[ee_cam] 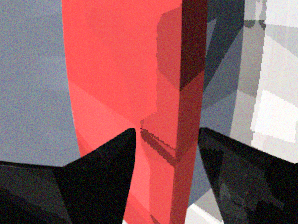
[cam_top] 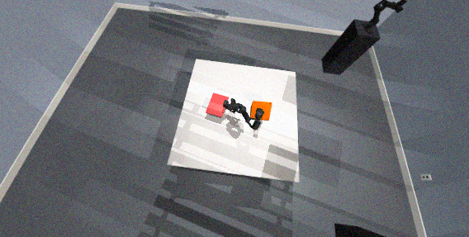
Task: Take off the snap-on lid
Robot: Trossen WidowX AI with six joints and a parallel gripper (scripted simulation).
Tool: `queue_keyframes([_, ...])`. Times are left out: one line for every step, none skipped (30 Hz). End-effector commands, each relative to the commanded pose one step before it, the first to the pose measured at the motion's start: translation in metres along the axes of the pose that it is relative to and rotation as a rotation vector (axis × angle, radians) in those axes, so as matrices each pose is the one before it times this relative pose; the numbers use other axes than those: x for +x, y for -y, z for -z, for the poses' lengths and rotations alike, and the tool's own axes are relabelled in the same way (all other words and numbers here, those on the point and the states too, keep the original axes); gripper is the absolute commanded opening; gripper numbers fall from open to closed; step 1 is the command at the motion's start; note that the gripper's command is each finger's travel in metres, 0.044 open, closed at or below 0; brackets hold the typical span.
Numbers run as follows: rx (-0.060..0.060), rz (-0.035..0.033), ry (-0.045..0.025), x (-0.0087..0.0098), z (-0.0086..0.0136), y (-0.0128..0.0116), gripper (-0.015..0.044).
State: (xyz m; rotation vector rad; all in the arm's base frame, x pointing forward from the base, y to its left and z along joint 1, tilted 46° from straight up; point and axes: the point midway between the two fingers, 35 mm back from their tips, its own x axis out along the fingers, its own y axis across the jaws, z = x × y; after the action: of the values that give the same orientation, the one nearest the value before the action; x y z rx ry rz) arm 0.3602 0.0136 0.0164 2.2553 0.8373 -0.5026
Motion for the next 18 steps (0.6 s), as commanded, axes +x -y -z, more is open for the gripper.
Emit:
queue_keyframes([0.0057,0.00295,0.00474,0.00215,-0.00160,0.00095,0.0136])
queue_keyframes([0.0000,0.00000,0.00000,0.00000,0.00000,0.00000,0.0130])
queue_keyframes([0.0000,0.00000,0.00000,0.00000,0.00000,0.00000,0.0123])
queue_keyframes([0.0000,0.00000,0.00000,0.00000,0.00000,0.00000,0.0116])
queue_keyframes([0.0000,0.00000,0.00000,0.00000,0.00000,0.00000,0.0110])
queue_keyframes([0.0000,0.00000,0.00000,0.00000,0.00000,0.00000,0.0103])
queue_keyframes([0.0000,0.00000,0.00000,0.00000,0.00000,0.00000,0.0096])
queue_keyframes([0.0000,0.00000,0.00000,0.00000,0.00000,0.00000,0.0090])
queue_keyframes([0.0000,0.00000,0.00000,0.00000,0.00000,0.00000,0.0063])
queue_keyframes([0.0000,0.00000,0.00000,0.00000,0.00000,0.00000,0.0037])
queue_keyframes([0.0000,0.00000,0.00000,0.00000,0.00000,0.00000,0.0011])
queue_keyframes([0.0000,0.00000,0.00000,0.00000,0.00000,0.00000,0.0000])
queue_keyframes([0.0000,0.00000,0.00000,0.00000,0.00000,0.00000,0.0000])
queue_keyframes([0.0000,0.00000,0.00000,0.00000,0.00000,0.00000,0.0000])
queue_keyframes([-0.0017,0.00092,-0.00261,-0.00069,0.00075,0.00021,0.0000])
queue_keyframes([-0.0017,0.00092,-0.00260,-0.00082,0.00076,0.00005,0.0000])
queue_keyframes([0.0000,0.00000,0.00001,-0.00013,0.00000,-0.00016,0.0000])
queue_keyframes([0.0000,0.00000,0.00001,-0.00013,0.00000,-0.00016,0.0000])
